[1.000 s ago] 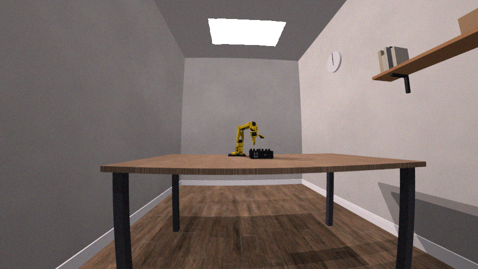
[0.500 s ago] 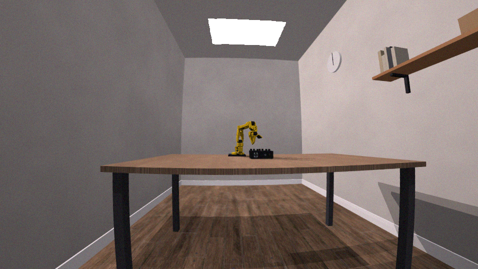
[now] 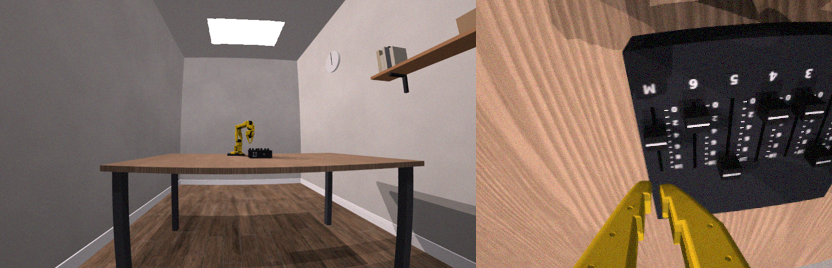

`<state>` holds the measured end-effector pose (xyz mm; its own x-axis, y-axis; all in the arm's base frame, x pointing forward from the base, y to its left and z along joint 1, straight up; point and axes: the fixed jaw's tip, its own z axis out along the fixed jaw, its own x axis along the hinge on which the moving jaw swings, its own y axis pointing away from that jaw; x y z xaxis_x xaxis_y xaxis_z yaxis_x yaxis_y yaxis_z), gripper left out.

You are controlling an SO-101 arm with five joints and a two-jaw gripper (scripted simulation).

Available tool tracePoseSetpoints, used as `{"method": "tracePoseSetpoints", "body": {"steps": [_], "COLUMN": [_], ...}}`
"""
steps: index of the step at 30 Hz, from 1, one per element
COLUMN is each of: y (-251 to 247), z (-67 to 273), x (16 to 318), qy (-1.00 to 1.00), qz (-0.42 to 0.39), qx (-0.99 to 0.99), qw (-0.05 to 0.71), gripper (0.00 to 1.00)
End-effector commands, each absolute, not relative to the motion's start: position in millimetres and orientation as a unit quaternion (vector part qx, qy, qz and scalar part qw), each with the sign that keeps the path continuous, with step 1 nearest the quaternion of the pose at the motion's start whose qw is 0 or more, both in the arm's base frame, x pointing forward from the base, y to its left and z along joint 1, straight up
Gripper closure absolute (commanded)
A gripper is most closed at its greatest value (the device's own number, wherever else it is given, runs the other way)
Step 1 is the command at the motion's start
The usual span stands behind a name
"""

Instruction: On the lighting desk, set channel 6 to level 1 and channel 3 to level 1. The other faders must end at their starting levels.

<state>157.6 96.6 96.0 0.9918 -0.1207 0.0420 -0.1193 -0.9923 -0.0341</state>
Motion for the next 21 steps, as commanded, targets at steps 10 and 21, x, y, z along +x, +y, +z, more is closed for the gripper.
{"method": "tracePoseSetpoints", "body": {"steps": [10,21], "y": [96.2,96.1], "z": [97.3,97.3], "x": [145.7,145.4], "qy": [-0.328,-0.580], "qz": [-0.024,-0.025], "qx": [-0.944,-0.814], "qw": [0.006,-0.001], "gripper": [1.00,1.00]}}
